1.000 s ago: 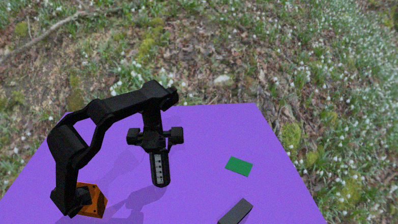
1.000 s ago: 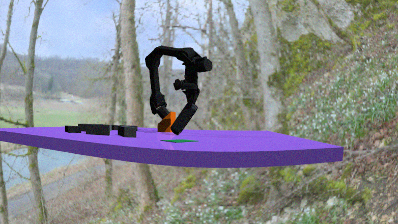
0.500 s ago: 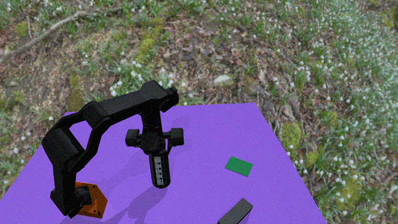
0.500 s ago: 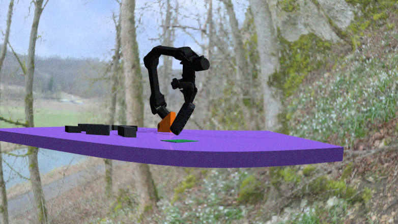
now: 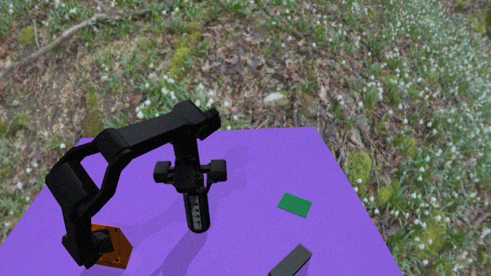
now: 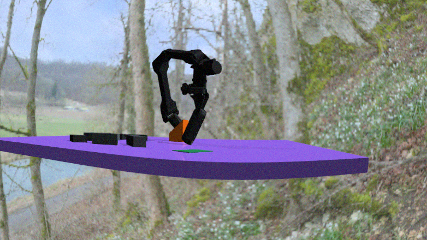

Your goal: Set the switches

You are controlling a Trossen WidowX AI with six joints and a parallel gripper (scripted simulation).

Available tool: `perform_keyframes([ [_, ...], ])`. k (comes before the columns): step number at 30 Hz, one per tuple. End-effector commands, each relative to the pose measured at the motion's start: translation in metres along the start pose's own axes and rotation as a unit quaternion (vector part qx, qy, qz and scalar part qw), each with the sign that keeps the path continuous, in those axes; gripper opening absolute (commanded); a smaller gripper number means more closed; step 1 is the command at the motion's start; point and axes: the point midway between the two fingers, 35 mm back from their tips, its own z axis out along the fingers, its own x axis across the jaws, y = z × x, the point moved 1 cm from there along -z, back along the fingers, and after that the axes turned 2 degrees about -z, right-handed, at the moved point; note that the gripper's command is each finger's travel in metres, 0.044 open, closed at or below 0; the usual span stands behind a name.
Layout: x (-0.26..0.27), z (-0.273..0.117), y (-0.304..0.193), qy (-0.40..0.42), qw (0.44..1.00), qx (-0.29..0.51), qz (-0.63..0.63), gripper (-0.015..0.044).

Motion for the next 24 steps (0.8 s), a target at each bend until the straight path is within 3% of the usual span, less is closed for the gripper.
perform_keyframes([
  [1,-0.001,0.002,0.008,-0.001,1.0,-0.01,-0.004,0.0336],
  [24,-0.001,0.0,0.031,-0.001,1.0,-0.01,-0.004,0.0337],
])
